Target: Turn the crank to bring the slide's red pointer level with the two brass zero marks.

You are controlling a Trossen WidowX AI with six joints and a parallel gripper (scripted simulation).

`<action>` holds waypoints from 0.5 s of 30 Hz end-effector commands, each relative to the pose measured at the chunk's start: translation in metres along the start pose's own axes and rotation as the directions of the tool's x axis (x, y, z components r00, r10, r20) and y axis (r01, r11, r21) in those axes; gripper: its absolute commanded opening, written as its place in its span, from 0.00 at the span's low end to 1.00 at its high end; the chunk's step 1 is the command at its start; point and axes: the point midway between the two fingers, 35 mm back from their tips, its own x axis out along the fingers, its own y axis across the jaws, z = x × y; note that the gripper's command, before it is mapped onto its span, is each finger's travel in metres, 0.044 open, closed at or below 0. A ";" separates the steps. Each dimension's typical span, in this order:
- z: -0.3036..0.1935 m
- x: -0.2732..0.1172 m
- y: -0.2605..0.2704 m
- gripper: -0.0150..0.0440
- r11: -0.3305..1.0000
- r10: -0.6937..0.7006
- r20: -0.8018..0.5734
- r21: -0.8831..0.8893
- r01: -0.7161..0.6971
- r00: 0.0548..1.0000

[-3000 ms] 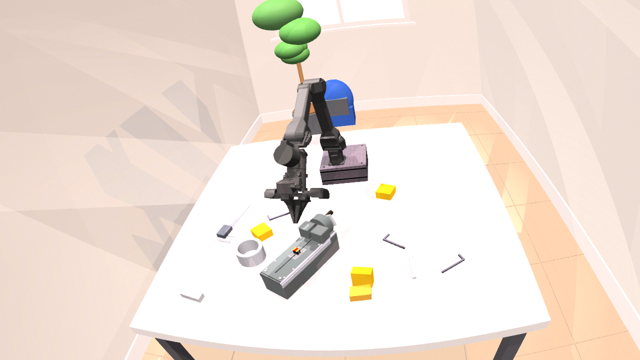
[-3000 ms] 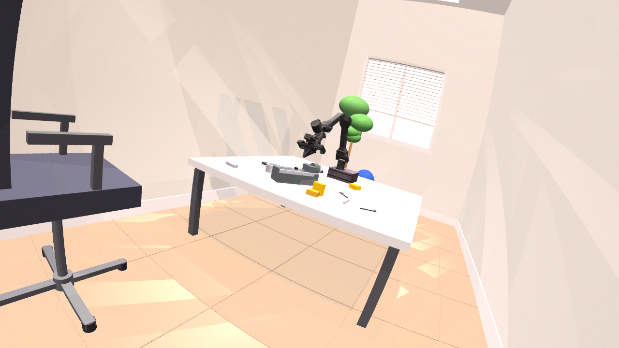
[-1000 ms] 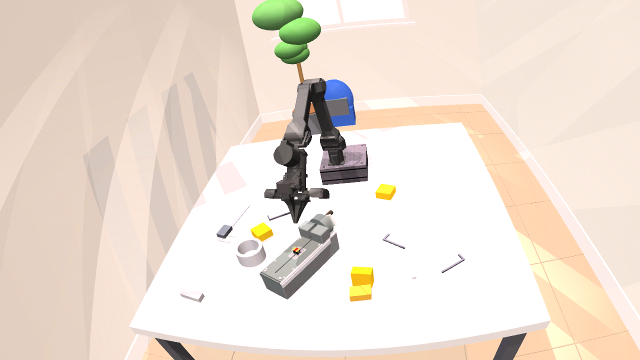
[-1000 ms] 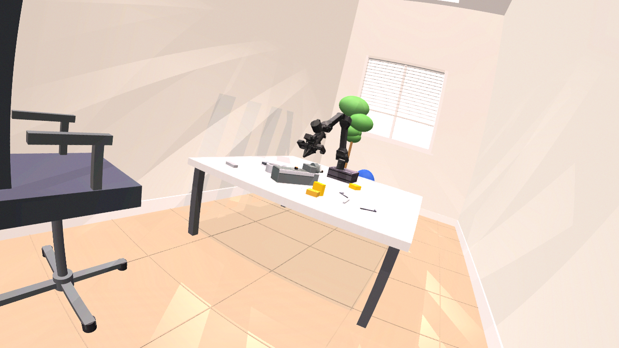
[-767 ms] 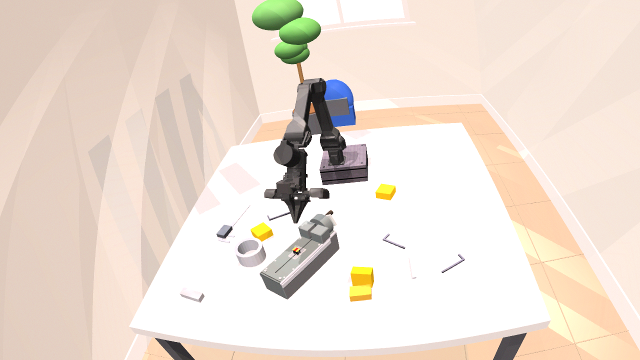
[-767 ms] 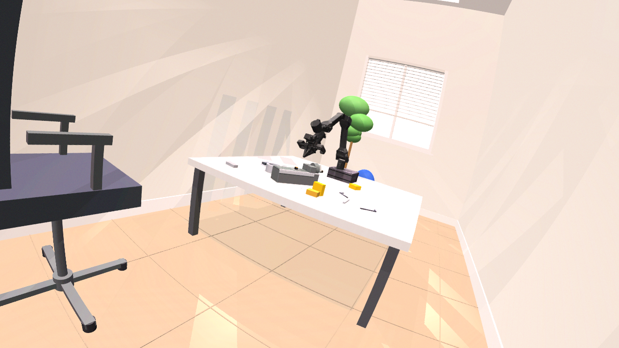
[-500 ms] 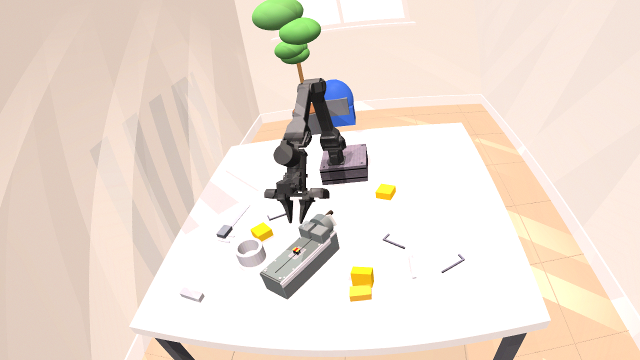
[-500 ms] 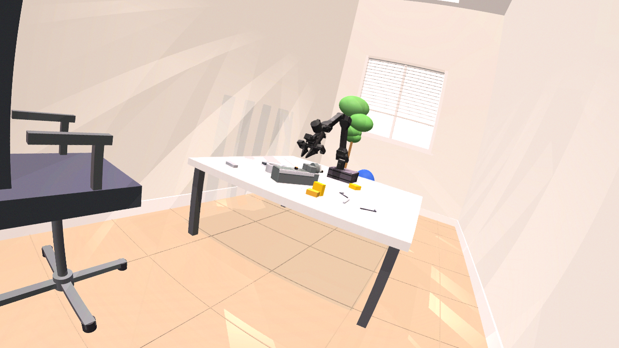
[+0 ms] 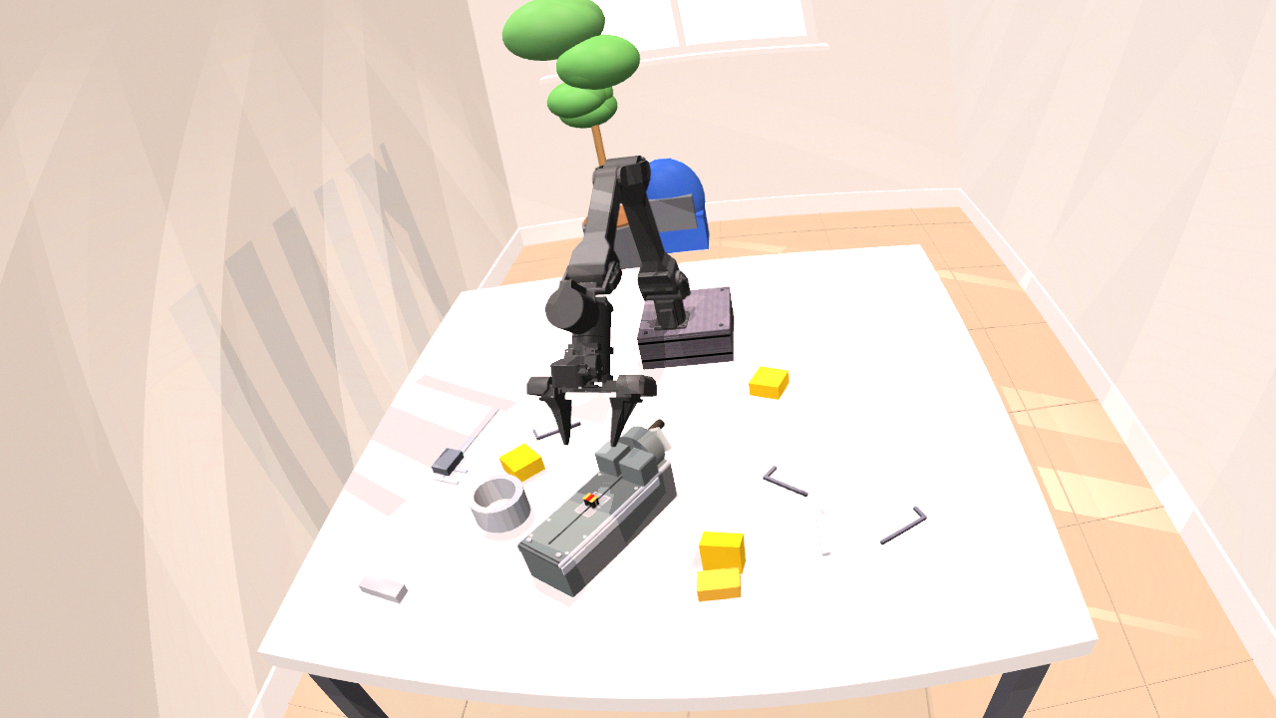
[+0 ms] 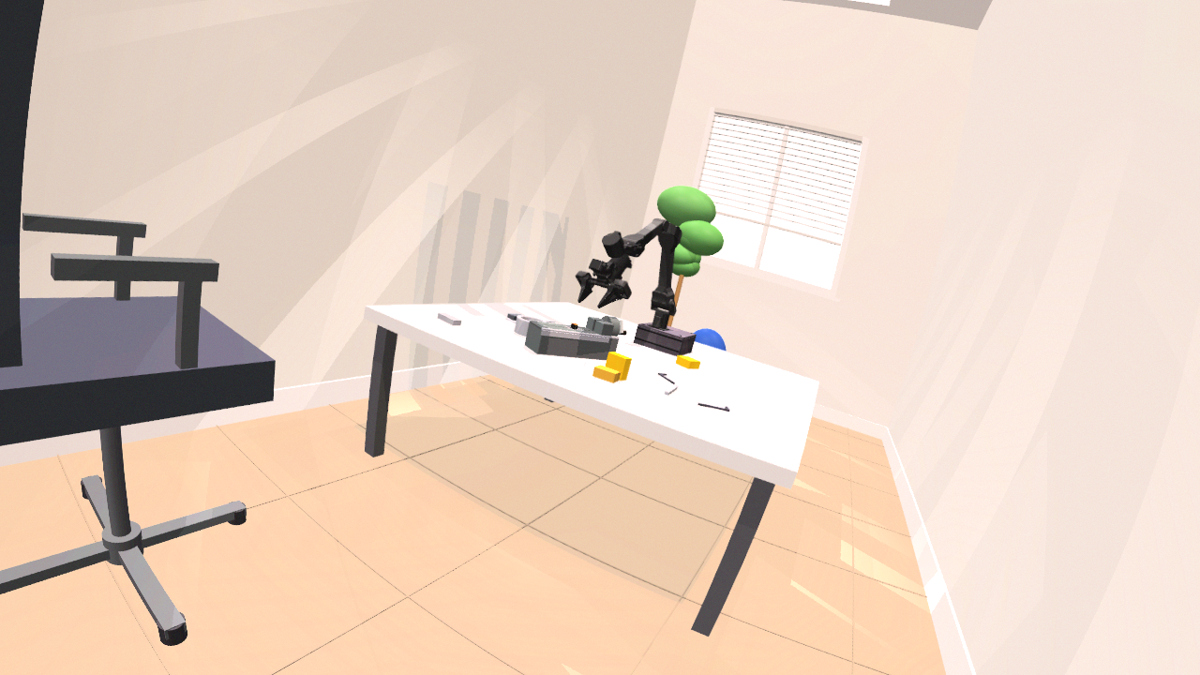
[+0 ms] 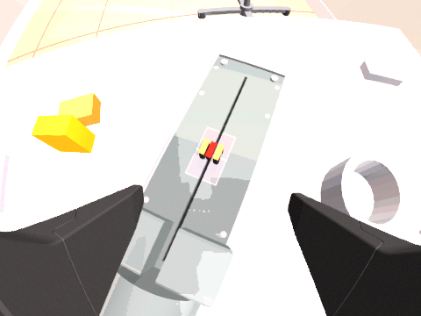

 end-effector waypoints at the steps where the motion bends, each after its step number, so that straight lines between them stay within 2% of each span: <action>1: 0.000 0.000 0.000 0.73 1.000 0.000 0.000 0.000 0.000 1.000; 11: 0.000 0.000 0.000 0.29 1.000 0.000 0.000 0.000 0.000 1.000; 12: 0.000 0.000 0.000 0.25 1.000 0.000 0.000 0.000 0.000 1.000; 15: 0.000 0.000 0.000 0.25 1.000 0.000 0.000 0.000 0.000 1.000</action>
